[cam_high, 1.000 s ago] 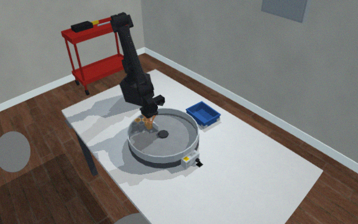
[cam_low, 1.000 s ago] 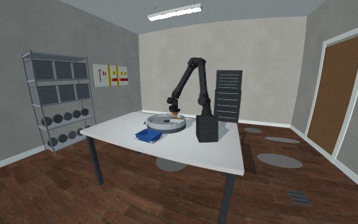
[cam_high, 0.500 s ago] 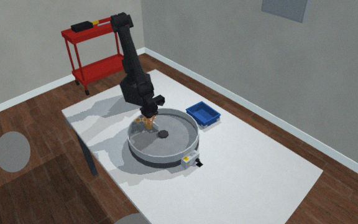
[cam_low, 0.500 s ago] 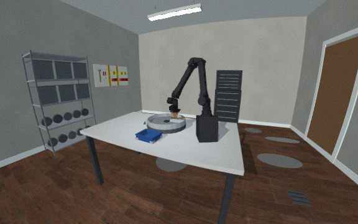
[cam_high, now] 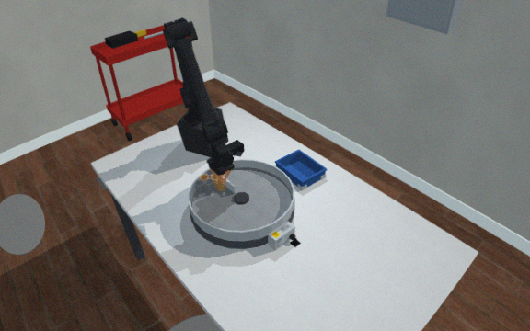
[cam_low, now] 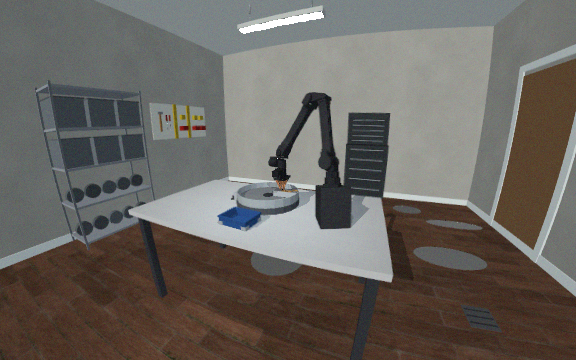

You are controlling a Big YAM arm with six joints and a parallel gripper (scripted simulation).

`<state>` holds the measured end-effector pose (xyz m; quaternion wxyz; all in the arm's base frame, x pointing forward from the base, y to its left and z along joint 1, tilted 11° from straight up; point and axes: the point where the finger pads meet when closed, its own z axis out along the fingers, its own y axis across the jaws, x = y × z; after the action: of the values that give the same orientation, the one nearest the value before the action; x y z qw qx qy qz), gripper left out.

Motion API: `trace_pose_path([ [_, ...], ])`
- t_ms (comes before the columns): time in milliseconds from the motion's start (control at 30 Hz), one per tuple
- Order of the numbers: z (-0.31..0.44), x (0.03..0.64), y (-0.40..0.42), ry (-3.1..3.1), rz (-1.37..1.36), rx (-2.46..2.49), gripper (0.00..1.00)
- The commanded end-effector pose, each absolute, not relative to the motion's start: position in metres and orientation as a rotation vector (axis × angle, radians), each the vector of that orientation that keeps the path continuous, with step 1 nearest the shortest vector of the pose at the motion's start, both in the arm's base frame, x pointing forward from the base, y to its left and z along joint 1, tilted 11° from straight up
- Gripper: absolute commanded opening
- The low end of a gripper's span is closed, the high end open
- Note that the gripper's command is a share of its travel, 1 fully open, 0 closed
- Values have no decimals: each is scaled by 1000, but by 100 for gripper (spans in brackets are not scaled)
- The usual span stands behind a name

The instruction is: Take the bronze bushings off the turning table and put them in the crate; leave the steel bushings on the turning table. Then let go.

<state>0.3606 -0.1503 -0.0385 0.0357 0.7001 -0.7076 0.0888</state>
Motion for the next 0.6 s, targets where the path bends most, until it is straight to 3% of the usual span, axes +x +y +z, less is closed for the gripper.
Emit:
trace_pose_path([
  [0, -27, 373, -158, -2181, 328, 2162, 19],
  [567, -47, 367, -159, -2178, 292, 2155, 19],
])
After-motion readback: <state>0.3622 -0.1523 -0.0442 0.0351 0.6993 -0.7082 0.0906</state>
